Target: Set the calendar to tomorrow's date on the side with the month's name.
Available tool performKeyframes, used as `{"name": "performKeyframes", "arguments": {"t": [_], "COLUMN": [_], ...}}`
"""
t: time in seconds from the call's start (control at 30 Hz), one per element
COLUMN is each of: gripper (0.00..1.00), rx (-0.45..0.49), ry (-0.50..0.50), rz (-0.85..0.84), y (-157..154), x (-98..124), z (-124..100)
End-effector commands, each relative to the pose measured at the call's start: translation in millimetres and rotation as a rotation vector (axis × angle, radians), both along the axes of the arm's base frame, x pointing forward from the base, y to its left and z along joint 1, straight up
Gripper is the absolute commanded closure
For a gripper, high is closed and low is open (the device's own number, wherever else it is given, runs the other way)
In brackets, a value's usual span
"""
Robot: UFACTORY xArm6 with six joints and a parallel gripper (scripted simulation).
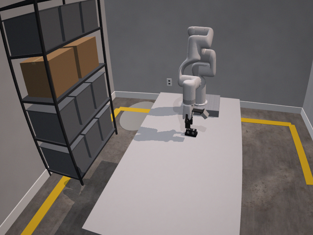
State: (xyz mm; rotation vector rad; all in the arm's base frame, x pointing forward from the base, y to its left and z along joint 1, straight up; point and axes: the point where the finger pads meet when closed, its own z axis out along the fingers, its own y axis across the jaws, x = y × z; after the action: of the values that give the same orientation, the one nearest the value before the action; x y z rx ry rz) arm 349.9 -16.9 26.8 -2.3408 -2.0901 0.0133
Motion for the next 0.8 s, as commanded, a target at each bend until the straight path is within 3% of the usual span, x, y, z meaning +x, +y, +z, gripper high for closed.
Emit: {"name": "performKeyframes", "arguments": {"t": [0.0,0.1,0.43,0.47,0.77], "gripper": [0.53,0.53,0.53,0.0,0.0], "rx": [0.0,0.0,0.0,0.0,0.0], "ry": [-0.002,-0.002,-0.002,-0.002,-0.002], "rz": [0.0,0.0,0.0,0.0,0.0], "y": [0.0,0.1,0.1,0.1,0.1], "x": [0.6,0.7,0.8,0.8,0.8], "z": [26.1,38.8,49.8,49.8,49.8]}}
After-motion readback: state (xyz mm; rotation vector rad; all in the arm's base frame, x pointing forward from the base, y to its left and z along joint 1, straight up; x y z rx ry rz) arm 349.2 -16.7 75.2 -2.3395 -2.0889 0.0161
